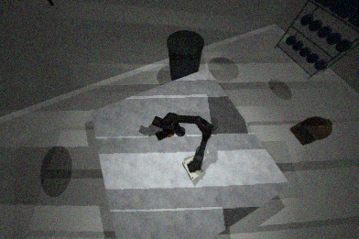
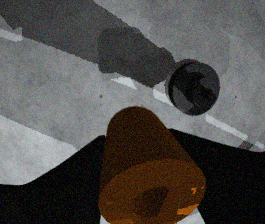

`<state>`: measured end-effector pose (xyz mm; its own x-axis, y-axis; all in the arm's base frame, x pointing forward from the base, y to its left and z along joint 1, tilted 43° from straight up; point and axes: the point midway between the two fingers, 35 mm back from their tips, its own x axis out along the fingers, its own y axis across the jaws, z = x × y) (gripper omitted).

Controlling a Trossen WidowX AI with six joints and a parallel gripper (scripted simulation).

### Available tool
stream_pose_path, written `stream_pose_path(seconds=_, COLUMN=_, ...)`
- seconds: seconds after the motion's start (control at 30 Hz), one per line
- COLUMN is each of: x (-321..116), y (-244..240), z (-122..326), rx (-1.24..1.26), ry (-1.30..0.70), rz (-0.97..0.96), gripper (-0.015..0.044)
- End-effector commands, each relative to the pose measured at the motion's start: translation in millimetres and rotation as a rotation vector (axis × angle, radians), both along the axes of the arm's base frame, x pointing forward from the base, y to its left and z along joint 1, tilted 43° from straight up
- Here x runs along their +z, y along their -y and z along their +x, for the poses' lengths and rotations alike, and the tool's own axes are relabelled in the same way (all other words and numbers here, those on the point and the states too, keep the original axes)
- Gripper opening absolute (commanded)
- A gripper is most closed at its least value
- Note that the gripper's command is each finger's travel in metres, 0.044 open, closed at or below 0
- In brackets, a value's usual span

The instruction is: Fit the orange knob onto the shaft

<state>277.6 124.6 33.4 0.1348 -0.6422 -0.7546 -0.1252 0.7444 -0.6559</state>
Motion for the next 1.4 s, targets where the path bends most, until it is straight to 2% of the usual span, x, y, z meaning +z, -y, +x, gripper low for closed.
stream_pose_path(seconds=0.0, x=6, y=10, z=4, rx=0.006, ry=0.005, rz=0.002, gripper=0.0000)
stream_pose_path(seconds=1.07, x=46, y=101, z=27, rx=-0.004, ry=0.024, rz=-0.021, gripper=0.0000)
stream_pose_path(seconds=1.37, x=37, y=112, z=29, rx=-0.004, ry=0.025, rz=-0.022, gripper=0.0000)
